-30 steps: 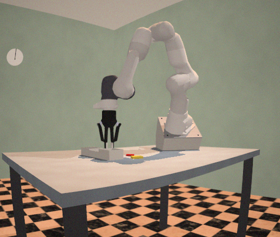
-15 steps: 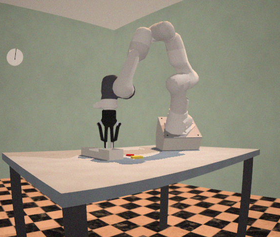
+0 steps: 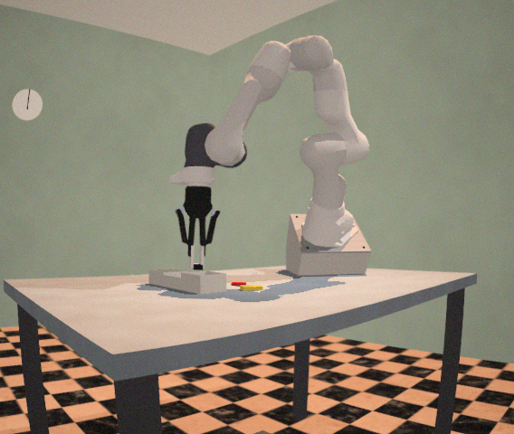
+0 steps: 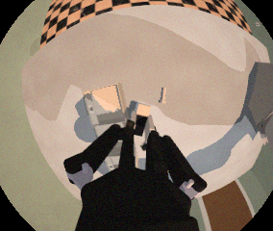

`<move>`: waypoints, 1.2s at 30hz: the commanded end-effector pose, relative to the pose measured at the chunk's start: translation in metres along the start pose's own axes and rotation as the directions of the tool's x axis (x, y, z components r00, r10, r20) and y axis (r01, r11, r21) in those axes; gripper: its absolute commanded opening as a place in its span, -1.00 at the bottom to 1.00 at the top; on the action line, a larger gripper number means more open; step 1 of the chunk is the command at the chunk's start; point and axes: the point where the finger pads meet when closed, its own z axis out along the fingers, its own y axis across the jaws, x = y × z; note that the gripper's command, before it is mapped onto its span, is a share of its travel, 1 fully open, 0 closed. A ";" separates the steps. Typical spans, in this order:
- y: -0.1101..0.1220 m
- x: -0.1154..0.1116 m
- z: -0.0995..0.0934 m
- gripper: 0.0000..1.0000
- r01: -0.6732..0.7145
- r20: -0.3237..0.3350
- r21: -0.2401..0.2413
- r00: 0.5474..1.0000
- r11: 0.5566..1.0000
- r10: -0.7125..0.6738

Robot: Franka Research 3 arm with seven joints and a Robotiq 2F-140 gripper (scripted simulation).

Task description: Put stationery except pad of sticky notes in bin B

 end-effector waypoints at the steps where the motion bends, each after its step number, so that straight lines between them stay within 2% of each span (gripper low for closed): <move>1: 0.009 -0.005 -0.009 -0.77 0.007 0.012 -0.018 1.000 1.000 -0.006; 3: 0.009 -0.004 -0.016 -0.77 0.007 0.012 -0.018 1.000 1.000 -0.006; 36: 0.009 -0.004 -0.016 -0.77 0.007 0.012 -0.018 1.000 1.000 -0.006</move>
